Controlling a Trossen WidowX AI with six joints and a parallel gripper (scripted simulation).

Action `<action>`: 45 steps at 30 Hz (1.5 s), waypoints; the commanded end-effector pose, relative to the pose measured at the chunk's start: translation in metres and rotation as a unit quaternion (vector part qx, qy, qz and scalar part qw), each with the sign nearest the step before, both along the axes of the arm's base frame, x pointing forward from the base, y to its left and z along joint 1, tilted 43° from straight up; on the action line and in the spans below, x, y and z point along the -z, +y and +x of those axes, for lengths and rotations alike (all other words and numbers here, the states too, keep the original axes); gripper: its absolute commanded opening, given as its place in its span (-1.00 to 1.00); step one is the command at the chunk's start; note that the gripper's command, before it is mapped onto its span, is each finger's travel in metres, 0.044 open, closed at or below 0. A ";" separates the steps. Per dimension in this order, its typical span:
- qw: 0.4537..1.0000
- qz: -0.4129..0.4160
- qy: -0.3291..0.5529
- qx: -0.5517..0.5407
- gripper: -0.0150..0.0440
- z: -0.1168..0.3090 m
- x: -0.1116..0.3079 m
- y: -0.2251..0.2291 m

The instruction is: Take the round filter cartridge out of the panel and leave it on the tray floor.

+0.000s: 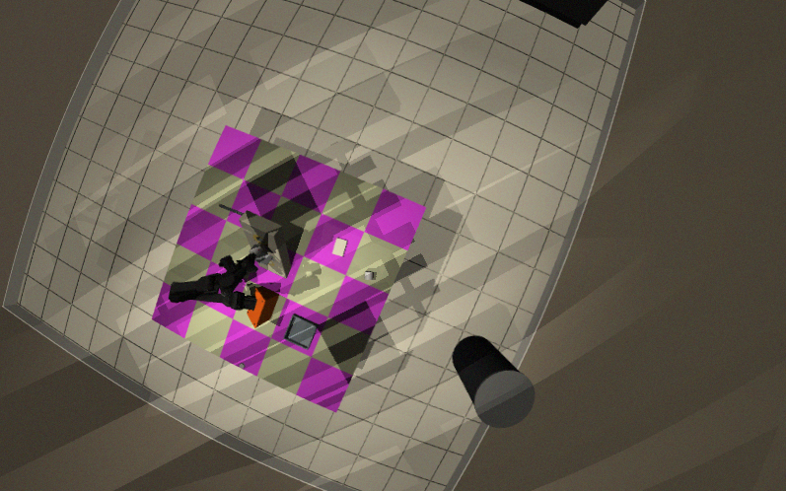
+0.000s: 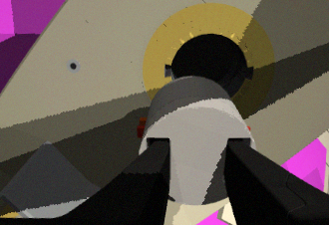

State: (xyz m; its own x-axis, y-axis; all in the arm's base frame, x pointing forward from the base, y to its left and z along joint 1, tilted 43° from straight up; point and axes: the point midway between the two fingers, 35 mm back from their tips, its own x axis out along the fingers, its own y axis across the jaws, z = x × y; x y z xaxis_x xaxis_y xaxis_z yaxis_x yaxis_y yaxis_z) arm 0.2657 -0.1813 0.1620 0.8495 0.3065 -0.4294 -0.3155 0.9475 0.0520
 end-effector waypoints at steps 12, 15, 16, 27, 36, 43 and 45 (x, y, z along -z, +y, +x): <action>1.000 -0.003 -0.004 -0.001 -0.49 -0.020 0.030 0.031; 1.000 -0.003 -0.004 -0.001 -0.49 -0.024 0.036 0.037; 1.000 -0.003 -0.004 -0.001 -0.49 -0.024 0.037 0.038; 1.000 0.002 0.001 0.000 -0.10 -0.021 0.034 0.033; 1.000 -0.003 -0.004 -0.001 -0.10 -0.013 0.019 0.020; 1.000 -0.003 -0.005 -0.001 -0.10 0.008 -0.013 -0.011; 1.000 -0.003 -0.004 -0.001 -0.01 0.008 -0.014 -0.012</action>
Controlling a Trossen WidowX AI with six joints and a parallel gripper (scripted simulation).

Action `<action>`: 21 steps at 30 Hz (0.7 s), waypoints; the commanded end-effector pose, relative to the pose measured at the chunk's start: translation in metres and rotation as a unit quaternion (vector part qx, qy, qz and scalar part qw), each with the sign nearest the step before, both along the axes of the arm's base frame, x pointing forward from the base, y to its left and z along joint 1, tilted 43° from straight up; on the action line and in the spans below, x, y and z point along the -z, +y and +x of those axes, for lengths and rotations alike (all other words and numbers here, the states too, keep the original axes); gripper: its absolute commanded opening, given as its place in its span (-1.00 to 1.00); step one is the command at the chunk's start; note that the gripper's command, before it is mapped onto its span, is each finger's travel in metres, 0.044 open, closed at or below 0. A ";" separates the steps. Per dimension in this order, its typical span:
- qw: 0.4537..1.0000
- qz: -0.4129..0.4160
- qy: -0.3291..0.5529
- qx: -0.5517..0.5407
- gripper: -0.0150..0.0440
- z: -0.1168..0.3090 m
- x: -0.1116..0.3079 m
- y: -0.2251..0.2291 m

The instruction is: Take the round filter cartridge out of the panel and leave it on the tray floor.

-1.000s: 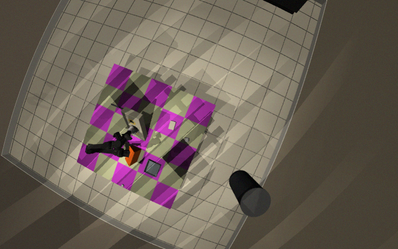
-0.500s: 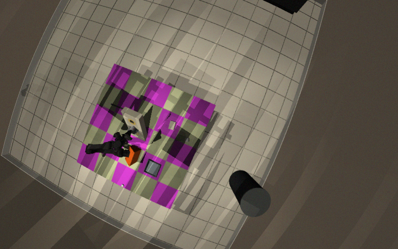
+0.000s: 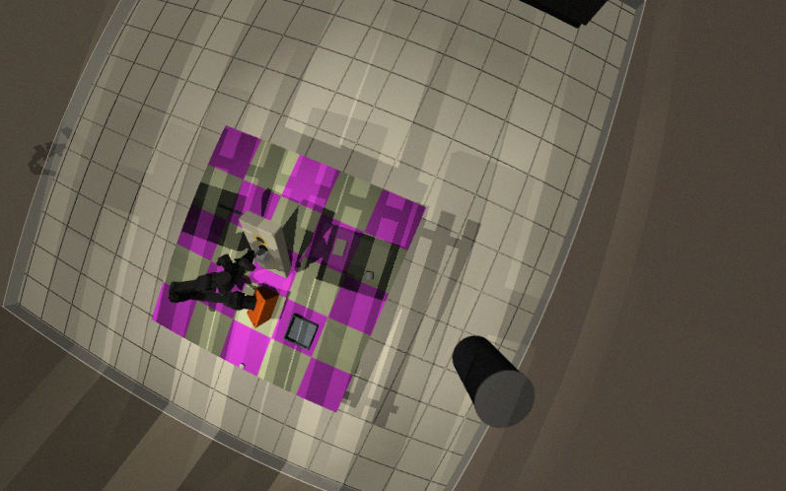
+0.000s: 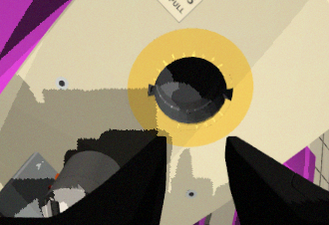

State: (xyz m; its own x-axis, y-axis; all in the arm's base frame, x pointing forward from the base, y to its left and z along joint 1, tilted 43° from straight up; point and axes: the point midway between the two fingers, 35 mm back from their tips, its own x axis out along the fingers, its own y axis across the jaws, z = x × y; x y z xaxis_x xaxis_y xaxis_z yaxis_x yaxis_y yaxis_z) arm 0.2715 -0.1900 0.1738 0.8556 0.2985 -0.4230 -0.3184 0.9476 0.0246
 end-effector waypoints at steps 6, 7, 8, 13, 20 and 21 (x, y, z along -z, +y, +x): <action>1.000 0.002 0.003 0.000 0.53 -0.001 -0.035 -0.034; 1.000 0.001 0.002 0.000 0.61 -0.002 -0.041 -0.040; 1.000 0.001 0.001 0.000 0.70 -0.004 -0.048 -0.045; 0.999 0.028 0.024 0.006 0.79 -0.007 -0.048 -0.046; 0.912 0.282 0.288 0.070 0.54 -0.031 0.029 0.029; 0.901 0.296 0.308 0.075 0.54 -0.034 0.033 0.035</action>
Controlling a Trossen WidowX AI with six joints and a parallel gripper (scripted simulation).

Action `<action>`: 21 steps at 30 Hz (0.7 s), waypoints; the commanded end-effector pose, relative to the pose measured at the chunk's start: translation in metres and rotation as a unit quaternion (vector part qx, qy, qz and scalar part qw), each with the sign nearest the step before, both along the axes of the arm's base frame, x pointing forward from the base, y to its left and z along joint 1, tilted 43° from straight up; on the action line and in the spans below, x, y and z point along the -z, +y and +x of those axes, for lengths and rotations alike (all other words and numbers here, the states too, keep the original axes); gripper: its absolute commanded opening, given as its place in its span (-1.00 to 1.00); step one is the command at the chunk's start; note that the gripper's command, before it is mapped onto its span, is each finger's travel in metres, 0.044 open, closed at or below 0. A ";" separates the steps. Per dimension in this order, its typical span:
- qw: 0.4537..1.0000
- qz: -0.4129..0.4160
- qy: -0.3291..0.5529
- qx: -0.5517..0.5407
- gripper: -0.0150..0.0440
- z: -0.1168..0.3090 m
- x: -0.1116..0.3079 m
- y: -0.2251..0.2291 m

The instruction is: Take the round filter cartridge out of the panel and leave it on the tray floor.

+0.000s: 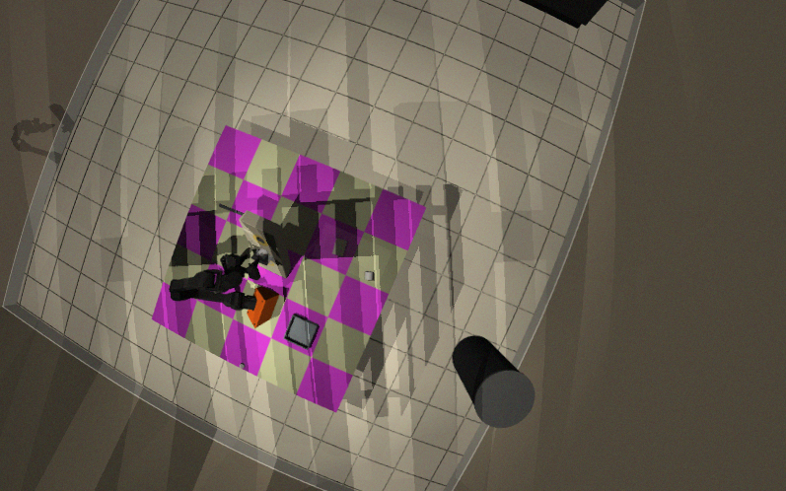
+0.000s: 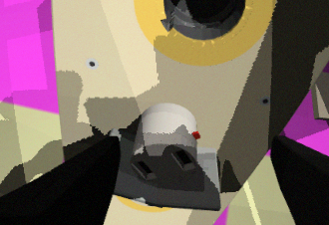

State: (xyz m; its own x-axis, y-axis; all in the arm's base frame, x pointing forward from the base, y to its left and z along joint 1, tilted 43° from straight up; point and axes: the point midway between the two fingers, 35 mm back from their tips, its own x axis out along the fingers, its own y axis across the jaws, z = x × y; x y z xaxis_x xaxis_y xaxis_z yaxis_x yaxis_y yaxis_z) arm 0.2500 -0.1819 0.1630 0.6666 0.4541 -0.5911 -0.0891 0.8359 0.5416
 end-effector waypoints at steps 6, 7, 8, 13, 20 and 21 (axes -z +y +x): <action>0.991 0.083 0.106 0.019 0.54 -0.013 0.025 0.029; 0.991 0.083 0.106 0.019 0.54 -0.012 0.026 0.030; 0.991 0.082 0.106 0.019 0.54 -0.011 0.027 0.031; 0.991 0.082 0.106 0.019 0.54 -0.006 0.032 0.034; 0.991 0.082 0.106 0.020 0.54 0.000 0.039 0.040; 0.991 0.082 0.106 0.020 0.54 0.001 0.040 0.041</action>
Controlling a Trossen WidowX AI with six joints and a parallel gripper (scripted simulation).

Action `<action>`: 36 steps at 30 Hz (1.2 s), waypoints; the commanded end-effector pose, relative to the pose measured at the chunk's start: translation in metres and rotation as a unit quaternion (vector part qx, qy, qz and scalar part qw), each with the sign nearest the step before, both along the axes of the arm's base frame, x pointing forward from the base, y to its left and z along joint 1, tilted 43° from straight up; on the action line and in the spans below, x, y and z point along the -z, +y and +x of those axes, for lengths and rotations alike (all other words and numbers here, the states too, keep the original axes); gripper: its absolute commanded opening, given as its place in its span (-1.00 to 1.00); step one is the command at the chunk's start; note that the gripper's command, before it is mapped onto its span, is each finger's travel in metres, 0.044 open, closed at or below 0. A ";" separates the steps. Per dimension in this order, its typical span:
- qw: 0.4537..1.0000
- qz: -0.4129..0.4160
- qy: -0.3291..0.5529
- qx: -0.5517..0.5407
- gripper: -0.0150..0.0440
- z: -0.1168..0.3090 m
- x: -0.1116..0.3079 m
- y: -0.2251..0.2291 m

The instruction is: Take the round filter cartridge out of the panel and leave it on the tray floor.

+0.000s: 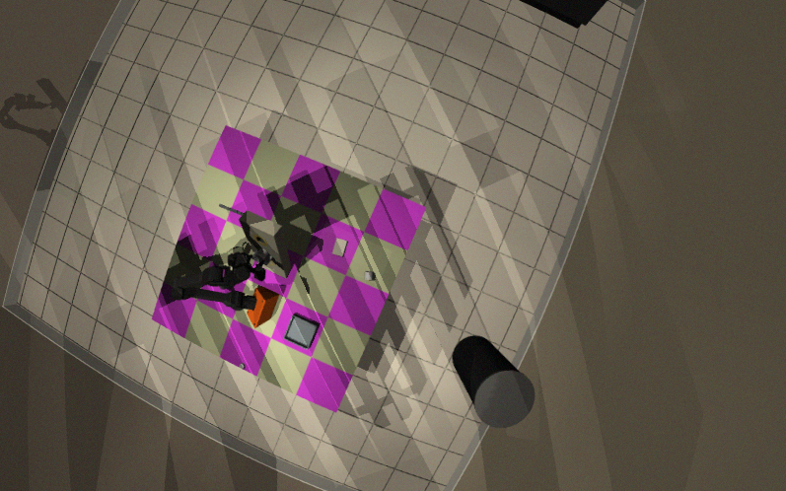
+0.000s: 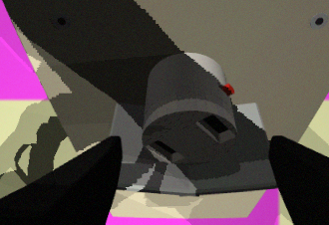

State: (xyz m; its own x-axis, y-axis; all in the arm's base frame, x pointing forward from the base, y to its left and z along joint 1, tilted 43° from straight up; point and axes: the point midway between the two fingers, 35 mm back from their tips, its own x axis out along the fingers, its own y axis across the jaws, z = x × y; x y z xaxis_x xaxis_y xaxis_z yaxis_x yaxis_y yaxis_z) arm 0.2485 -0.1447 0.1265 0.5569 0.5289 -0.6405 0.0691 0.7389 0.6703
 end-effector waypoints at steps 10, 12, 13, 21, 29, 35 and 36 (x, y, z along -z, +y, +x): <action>1.000 0.002 0.001 0.000 0.54 0.011 0.014 0.013; 1.000 0.003 0.001 0.000 0.54 0.013 0.016 0.015; 1.000 0.003 0.001 0.000 0.54 0.014 0.016 0.016; 1.000 0.000 0.000 -0.001 0.32 0.014 0.017 0.015; 1.000 0.000 0.000 -0.001 0.14 0.014 0.017 0.015; 1.000 0.000 0.000 -0.001 -0.40 0.017 0.014 0.012; 1.000 0.000 0.000 -0.001 -0.49 0.018 0.012 0.011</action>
State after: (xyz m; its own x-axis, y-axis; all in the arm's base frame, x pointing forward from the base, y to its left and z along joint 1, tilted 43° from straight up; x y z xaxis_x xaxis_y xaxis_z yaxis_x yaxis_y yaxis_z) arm 0.2637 -0.1301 0.1109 0.5550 0.5323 -0.6392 0.0714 0.7352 0.6741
